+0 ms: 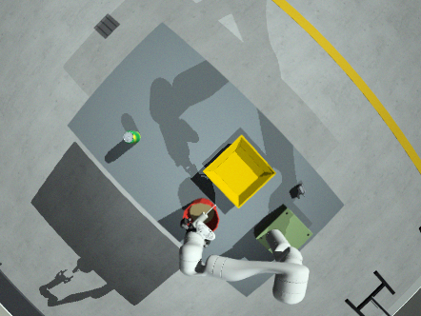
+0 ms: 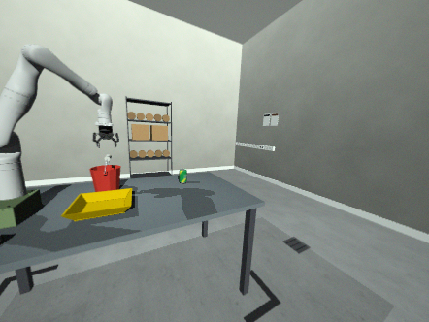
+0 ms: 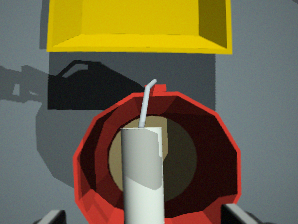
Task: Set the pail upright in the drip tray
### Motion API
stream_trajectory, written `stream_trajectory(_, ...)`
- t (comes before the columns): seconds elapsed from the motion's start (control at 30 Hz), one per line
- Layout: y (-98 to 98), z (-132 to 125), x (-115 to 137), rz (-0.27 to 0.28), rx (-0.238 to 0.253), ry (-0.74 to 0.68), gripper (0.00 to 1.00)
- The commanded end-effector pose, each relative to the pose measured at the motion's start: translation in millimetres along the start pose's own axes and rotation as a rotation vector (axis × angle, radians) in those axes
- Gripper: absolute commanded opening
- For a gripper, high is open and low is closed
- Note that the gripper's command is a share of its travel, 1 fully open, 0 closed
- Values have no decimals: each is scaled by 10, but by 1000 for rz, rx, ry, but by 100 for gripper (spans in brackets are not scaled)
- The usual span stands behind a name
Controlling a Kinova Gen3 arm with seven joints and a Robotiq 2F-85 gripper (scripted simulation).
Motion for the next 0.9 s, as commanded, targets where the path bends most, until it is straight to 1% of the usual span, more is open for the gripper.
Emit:
stream_trajectory(0.0,-52,6,-2,0,-3,1,100)
stream_trajectory(0.1,-109,6,-3,0,-3,1,100)
stream_trajectory(0.17,-109,6,-3,0,-3,1,100)
stream_trajectory(0.67,-470,3,-3,0,-3,1,100)
stream_trajectory(0.73,-470,3,-3,0,-3,1,100)
stream_trajectory(0.87,-559,3,-4,0,-3,1,100)
Point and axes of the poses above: the point where the finger pads meet when closed, its own y axis back along the fingers, its own z axis across the jaws, x = y × z, the point moved 5 cm from there along y, back along the fingers, and after that the axes turned 13 degrees about y, right-handed, at the moved point
